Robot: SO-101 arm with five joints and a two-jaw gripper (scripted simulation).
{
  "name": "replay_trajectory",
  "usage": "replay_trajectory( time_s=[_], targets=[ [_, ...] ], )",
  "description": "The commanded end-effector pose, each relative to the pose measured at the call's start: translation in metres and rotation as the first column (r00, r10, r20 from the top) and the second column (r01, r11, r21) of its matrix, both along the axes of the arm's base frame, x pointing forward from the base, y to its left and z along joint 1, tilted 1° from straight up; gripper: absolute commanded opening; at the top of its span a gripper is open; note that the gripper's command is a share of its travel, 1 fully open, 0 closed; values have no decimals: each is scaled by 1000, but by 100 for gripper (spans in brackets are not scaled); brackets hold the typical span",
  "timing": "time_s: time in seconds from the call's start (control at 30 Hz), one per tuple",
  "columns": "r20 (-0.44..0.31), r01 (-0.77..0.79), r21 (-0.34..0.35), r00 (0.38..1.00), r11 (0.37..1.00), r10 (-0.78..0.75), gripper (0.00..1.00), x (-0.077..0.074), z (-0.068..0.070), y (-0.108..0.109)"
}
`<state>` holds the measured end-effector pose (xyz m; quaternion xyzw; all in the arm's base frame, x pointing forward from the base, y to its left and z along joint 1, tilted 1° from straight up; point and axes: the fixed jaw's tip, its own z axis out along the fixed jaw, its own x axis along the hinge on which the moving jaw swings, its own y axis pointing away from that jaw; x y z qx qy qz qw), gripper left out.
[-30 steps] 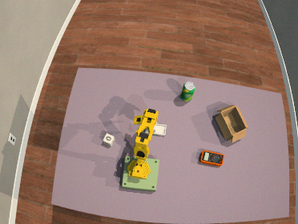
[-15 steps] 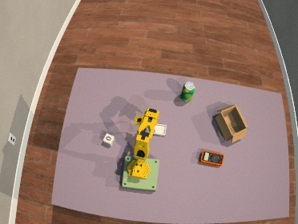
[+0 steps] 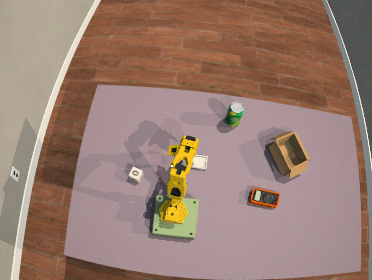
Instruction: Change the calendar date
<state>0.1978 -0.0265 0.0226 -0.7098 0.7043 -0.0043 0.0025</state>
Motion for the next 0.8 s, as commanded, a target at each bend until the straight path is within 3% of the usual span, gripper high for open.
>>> replay_trajectory(
  time_s=[0.0, 0.37, 0.77],
  targets=[
    [-2, 14, 2, 1000, 1000, -14, 35, 2, -3, -1],
    [-2, 14, 2, 1000, 1000, -14, 35, 2, -10, -1],
    [-2, 14, 2, 1000, 1000, -14, 35, 2, -29, -1]
  ],
)
